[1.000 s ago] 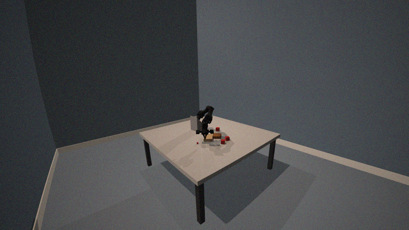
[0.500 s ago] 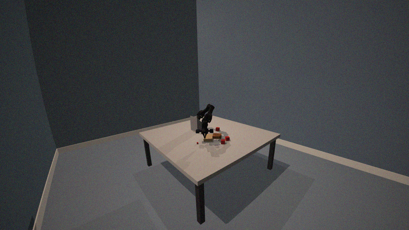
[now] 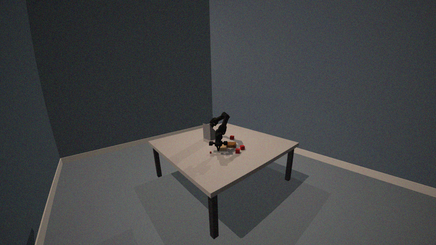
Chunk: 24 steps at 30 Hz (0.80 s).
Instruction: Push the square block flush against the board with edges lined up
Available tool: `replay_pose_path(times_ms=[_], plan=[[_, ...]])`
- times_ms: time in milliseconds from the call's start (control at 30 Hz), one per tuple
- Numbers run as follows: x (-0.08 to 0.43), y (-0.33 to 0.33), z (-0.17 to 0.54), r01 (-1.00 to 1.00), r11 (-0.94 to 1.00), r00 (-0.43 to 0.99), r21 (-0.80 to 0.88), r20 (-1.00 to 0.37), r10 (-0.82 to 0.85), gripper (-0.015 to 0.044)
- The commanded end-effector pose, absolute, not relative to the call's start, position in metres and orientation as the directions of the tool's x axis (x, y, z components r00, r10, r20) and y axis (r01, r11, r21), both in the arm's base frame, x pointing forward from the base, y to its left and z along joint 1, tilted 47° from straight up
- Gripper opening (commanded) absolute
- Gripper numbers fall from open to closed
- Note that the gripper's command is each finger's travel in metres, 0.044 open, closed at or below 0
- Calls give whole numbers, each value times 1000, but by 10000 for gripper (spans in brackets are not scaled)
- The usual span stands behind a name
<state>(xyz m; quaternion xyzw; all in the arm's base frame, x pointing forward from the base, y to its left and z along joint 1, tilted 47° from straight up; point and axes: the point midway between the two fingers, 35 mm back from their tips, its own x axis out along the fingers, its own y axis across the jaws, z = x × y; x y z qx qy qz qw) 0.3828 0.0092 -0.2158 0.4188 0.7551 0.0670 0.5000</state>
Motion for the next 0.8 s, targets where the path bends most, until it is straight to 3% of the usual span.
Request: replay_pose_path(times_ms=[0,767], plan=[[376,13,-216,574,637,-159,515,-693,703,0],[356,22,-203,575,636,-160,514,-692,704,0]])
